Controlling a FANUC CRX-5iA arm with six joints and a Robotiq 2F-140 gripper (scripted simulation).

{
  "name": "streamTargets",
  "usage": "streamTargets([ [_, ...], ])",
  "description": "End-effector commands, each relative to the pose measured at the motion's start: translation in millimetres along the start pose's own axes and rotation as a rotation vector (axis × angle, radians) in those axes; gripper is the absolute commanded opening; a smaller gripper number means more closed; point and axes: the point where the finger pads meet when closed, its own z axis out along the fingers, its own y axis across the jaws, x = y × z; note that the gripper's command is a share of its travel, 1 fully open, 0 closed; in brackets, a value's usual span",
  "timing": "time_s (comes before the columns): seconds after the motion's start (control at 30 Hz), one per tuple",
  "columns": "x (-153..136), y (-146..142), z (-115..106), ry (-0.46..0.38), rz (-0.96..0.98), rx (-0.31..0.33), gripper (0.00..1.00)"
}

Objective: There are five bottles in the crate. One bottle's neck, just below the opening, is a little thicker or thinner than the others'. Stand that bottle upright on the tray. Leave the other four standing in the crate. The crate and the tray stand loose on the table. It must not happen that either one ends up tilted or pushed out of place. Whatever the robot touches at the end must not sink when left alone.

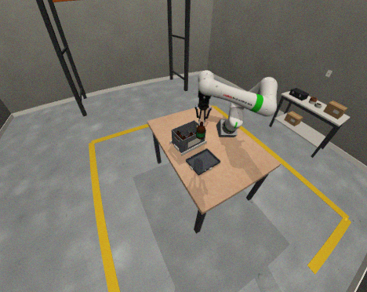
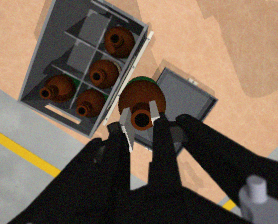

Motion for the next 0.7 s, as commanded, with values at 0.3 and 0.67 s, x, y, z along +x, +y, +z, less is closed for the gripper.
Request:
streamTargets([
  [0.3,-25,11,0,0.001,0.0,0.001,0.1],
  [0.67,-46,20,0,0.001,0.0,0.001,0.1],
])
